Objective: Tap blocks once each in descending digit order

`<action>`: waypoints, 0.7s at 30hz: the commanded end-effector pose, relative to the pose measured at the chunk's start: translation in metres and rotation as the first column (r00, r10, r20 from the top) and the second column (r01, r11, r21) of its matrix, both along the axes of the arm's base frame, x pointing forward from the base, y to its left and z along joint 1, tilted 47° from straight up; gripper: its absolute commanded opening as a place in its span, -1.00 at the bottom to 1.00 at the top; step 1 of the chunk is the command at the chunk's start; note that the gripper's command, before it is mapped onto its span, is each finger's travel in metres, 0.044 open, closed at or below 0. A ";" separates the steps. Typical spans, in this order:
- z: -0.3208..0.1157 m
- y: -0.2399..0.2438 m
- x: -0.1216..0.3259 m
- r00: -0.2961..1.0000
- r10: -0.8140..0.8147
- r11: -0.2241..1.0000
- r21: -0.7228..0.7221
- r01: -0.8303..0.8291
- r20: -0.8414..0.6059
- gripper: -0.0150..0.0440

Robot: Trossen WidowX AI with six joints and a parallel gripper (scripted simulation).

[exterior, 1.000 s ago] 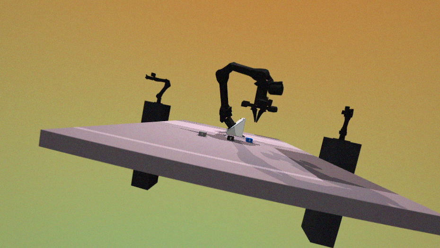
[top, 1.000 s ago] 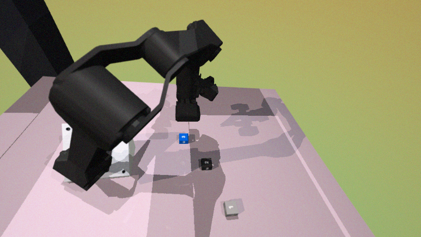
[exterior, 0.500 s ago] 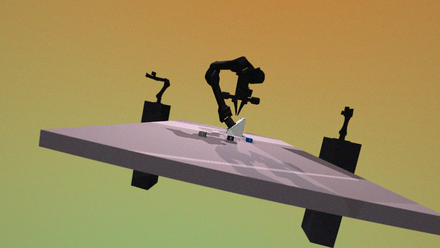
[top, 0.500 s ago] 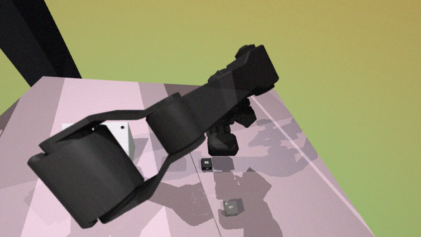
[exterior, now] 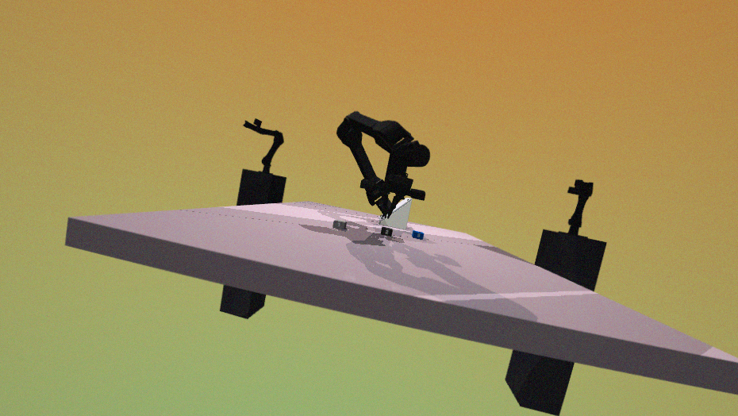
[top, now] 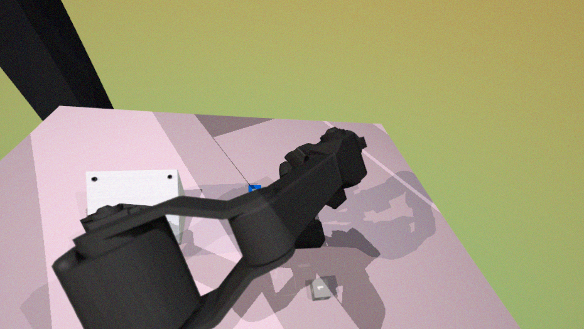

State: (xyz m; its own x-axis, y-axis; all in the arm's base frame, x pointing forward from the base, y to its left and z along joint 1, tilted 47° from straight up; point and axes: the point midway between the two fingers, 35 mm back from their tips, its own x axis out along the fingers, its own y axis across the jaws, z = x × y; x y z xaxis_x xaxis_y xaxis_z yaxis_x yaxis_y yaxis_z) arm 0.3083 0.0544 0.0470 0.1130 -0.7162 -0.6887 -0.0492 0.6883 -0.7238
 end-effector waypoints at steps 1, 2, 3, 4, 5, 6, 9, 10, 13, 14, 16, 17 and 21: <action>-0.003 -0.004 0.002 1.000 0.014 1.000 0.000 -0.014 0.011 -0.42; -0.004 -0.004 0.002 1.000 0.014 1.000 0.000 -0.014 0.011 -0.42; -0.005 -0.005 0.002 1.000 0.014 1.000 0.000 -0.014 0.011 -0.42; -0.006 -0.006 0.002 1.000 0.014 1.000 0.000 -0.014 0.011 -0.42; -0.007 -0.007 0.002 1.000 0.014 1.000 0.000 -0.014 0.011 -0.42; -0.008 -0.008 0.003 1.000 0.015 1.000 0.000 -0.015 0.011 -0.42; -0.011 -0.012 0.003 1.000 0.015 1.000 0.000 -0.015 0.011 -0.42; -0.012 -0.013 0.004 1.000 0.015 1.000 0.000 -0.015 0.011 -0.42; -0.016 -0.016 0.004 1.000 0.015 1.000 0.000 -0.015 0.011 -0.42; -0.017 -0.018 0.004 1.000 0.015 1.000 0.000 -0.015 0.011 -0.42; -0.019 -0.020 0.005 1.000 0.015 1.000 0.000 -0.015 0.011 -0.42; -0.020 -0.021 0.005 1.000 0.014 1.000 -0.001 -0.014 0.011 -0.42; -0.023 -0.025 0.005 1.000 0.014 1.000 -0.001 -0.014 0.011 -0.42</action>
